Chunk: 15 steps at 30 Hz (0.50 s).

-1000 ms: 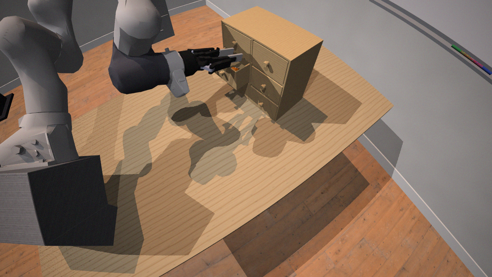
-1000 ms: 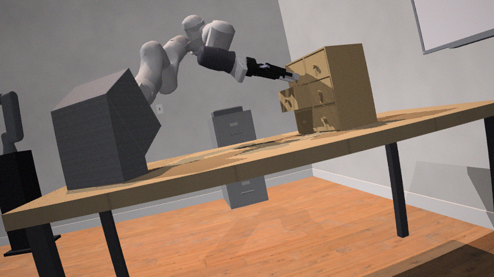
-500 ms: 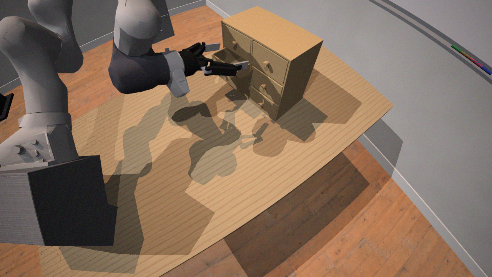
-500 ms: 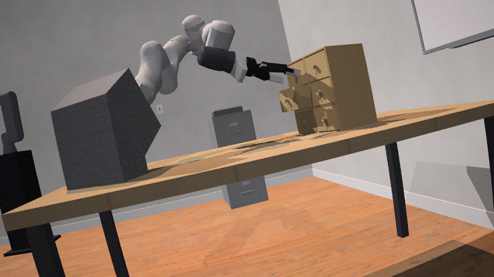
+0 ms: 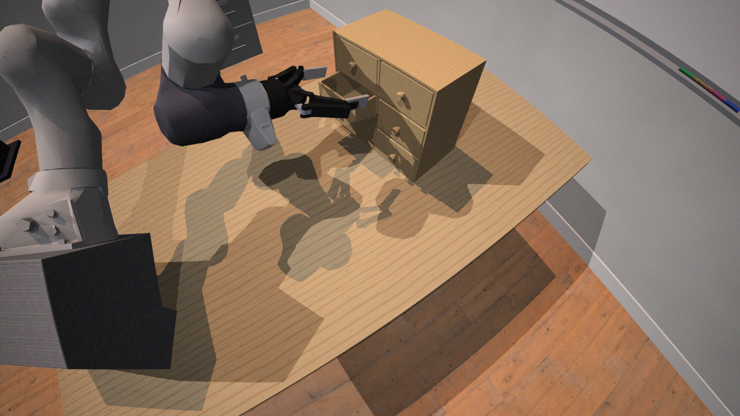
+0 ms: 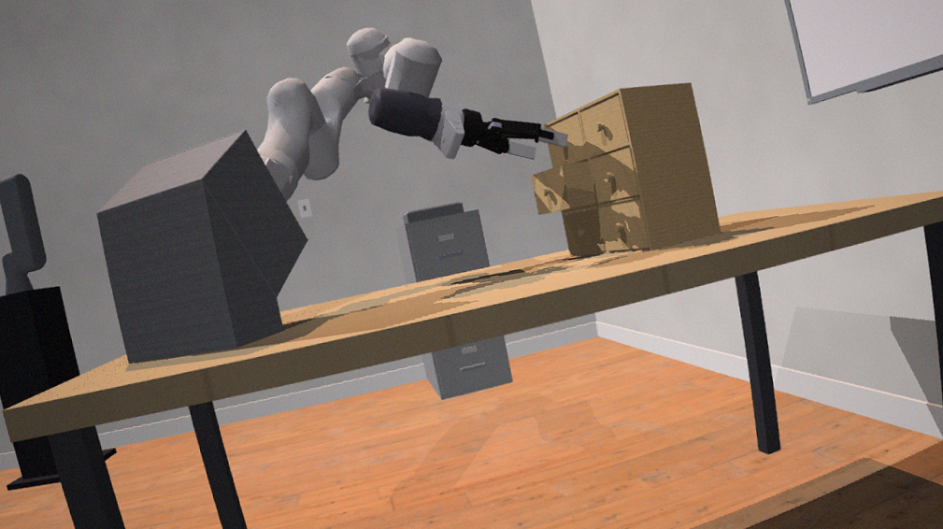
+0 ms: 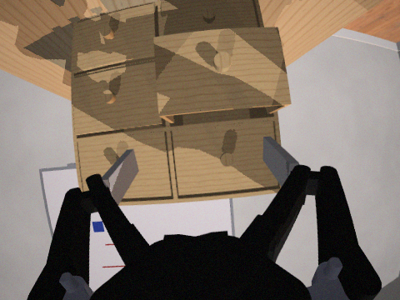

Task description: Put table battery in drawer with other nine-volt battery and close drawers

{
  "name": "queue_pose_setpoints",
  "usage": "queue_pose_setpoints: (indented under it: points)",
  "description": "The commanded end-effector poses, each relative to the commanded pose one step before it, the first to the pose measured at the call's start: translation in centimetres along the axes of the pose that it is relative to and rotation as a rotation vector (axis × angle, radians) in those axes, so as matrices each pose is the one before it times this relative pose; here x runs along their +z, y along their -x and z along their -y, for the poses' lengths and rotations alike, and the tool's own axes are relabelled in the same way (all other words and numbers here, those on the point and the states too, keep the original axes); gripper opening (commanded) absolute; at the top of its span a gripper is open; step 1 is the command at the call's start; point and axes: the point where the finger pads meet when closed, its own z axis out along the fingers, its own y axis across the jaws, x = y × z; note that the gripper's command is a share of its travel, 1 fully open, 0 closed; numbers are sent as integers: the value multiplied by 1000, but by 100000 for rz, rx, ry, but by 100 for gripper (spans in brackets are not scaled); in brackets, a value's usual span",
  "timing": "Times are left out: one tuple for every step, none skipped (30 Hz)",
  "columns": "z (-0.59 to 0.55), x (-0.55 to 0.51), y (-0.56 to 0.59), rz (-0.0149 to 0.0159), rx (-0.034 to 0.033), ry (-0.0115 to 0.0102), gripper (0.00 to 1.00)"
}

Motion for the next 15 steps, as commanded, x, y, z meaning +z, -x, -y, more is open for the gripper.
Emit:
queue_pose_setpoints:
  points:
    - [-167, -1313, -377, 82, -847, 734, 100]
    - [0, -515, -155, 0, 0, 0, 100]
    - [0, -564, -170, 1, 1, 0, 100]
    - [0, -616, -185, 1, 1, 0, 100]
    - [1, -675, -203, -2, -1, 0, 100]
    - [-1, -734, -220, 1, 1, 0, 100]
    - [0, -772, -232, -1, -1, 0, 100]
    - [0, -788, -237, -1, -1, 0, 100]
    - [-1, -770, -231, 2, 1, 0, 100]
    - [1, -715, -215, -2, -1, 0, 100]
    - [-1, -672, -202, 2, 1, 0, 100]
    - [1, -627, -189, -2, -2, 0, 100]
    - [0, 0, 0, 0, 0, 0, 100]
    - [0, 0, 0, 0, 0, 0, 100]
    - [0, -591, -178, 0, 0, 0, 100]
